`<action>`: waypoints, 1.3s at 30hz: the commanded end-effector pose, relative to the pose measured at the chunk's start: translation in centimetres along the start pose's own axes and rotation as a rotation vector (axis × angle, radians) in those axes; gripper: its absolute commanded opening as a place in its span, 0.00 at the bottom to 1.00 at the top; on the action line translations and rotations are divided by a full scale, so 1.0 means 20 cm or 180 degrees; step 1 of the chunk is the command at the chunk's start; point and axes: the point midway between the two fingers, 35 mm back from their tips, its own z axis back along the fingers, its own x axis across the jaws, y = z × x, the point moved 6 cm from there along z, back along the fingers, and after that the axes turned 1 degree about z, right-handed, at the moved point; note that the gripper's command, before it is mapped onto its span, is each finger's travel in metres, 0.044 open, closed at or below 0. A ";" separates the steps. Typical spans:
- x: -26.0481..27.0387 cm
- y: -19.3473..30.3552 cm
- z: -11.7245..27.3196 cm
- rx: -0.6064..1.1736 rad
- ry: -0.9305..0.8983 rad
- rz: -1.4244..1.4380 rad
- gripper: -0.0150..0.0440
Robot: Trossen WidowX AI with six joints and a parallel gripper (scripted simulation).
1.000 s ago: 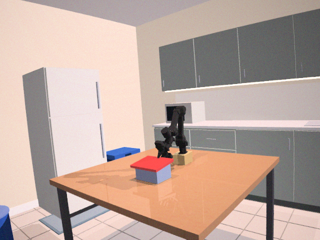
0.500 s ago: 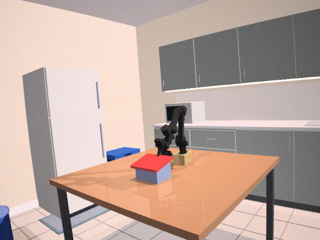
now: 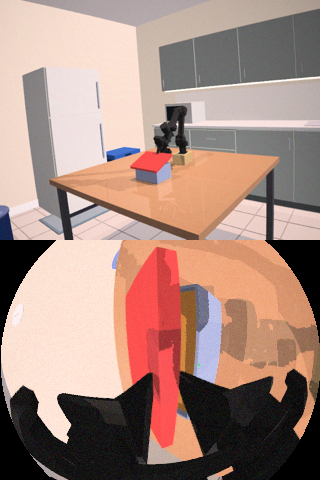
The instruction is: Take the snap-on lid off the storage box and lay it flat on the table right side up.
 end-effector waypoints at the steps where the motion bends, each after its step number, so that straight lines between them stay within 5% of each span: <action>1: 0.05 0.00 0.02 0.0009 -0.0041 0.0002 0.25; 39: 0.35 -0.01 0.05 0.0009 -0.0051 0.0002 0.25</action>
